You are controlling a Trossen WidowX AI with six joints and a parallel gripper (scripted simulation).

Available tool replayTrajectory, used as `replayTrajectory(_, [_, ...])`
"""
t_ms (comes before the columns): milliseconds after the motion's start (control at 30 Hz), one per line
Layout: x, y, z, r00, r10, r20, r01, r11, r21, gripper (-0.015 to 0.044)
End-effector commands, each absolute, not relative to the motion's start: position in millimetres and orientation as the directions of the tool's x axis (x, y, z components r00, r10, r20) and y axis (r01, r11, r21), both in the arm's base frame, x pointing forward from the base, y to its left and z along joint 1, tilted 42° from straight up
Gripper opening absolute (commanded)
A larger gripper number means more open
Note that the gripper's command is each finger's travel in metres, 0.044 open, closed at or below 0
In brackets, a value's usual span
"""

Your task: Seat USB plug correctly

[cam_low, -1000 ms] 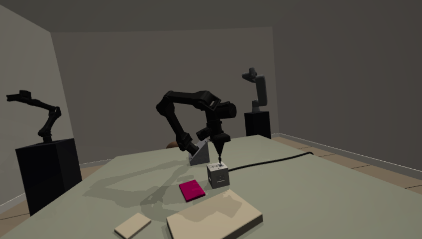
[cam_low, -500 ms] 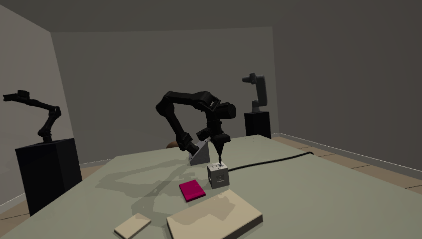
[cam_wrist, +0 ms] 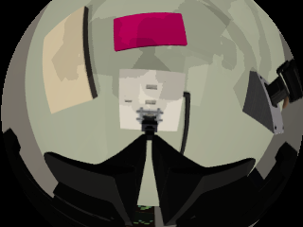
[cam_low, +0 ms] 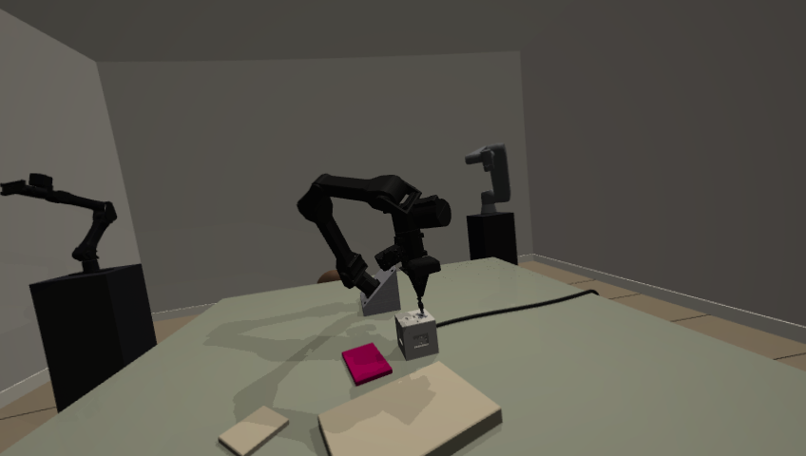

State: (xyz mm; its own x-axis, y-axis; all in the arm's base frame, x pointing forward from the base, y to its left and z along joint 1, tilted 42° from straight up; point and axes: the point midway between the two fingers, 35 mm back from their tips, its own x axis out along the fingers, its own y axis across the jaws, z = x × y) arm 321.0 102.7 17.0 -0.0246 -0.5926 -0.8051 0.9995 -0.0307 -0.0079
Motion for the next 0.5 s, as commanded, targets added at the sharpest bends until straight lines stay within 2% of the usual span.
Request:
replayTrajectory(0, [320.9,101.9,16.4,-0.027,-0.590,-0.807,0.999,-0.030,-0.012,0.0000])
replayTrajectory(467, [320.9,100.8,15.1,-0.027,-0.590,-0.807,0.999,-0.030,-0.012,0.0000])
